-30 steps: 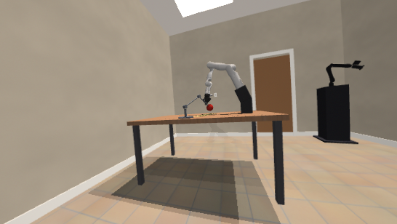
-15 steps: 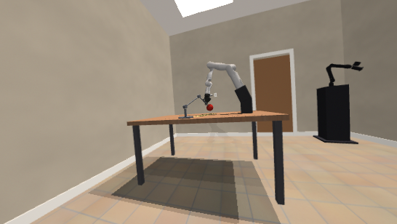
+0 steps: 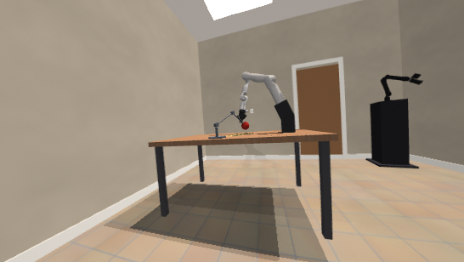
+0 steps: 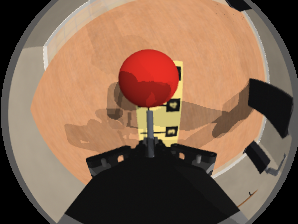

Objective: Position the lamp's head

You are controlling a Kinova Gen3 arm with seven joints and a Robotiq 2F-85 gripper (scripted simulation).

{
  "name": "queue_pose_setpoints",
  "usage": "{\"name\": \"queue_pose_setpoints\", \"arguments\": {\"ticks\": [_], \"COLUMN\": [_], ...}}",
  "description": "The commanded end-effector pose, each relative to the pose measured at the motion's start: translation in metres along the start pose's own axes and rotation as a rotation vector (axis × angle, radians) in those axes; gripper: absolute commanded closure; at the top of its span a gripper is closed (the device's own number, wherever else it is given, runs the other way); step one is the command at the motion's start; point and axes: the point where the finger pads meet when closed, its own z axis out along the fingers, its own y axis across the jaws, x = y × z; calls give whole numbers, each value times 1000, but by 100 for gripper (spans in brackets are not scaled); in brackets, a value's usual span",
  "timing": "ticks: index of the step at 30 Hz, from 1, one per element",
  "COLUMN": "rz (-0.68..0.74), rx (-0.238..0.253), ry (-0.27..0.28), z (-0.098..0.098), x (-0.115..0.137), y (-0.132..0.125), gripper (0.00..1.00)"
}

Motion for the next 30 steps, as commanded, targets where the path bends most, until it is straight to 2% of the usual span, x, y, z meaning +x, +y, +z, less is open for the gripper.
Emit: {"name": "queue_pose_setpoints", "arguments": {"ticks": [1,13,14,30], "rz": [7,7,6,-3], "rx": [10,10,9,-3], "ry": [12,12,11,-4], "z": [-5,-10,-10,-7], "x": [8,12,11,2], "y": [-4,-5,-5,-1], "gripper": [100,100,0,0]}}
